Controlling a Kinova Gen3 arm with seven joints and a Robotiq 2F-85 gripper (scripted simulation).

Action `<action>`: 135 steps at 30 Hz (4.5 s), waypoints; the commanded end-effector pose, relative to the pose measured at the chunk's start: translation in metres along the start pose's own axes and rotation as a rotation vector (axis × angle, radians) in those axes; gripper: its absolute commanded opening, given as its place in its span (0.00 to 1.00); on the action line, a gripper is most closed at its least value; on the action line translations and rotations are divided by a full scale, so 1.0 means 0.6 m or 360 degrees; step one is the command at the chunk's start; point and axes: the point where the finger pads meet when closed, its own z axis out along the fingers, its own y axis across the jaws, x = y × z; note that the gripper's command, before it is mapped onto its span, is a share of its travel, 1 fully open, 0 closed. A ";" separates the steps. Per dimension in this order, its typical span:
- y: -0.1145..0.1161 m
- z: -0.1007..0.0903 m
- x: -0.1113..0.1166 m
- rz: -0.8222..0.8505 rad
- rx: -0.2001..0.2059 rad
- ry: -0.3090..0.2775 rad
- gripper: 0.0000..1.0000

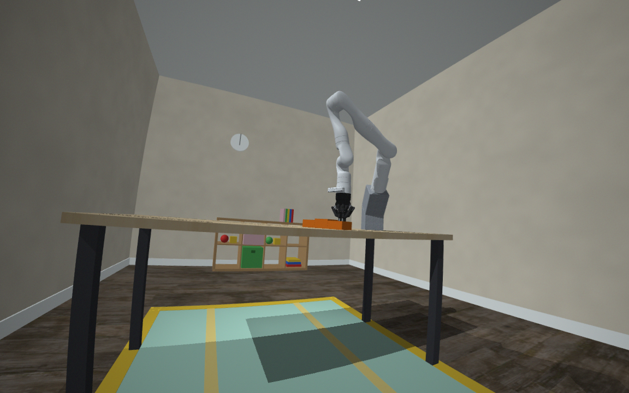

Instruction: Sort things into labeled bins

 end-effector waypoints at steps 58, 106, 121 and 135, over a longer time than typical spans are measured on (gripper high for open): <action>0.000 -0.197 0.000 0.0000 -0.0001 0.0001 0.09; 0.194 -0.225 -0.135 0.1433 -0.0001 0.0001 0.29; 0.355 -0.156 -0.248 0.2495 -0.0001 0.0002 0.29; 0.484 -0.101 -0.338 0.2495 -0.0001 0.0002 0.29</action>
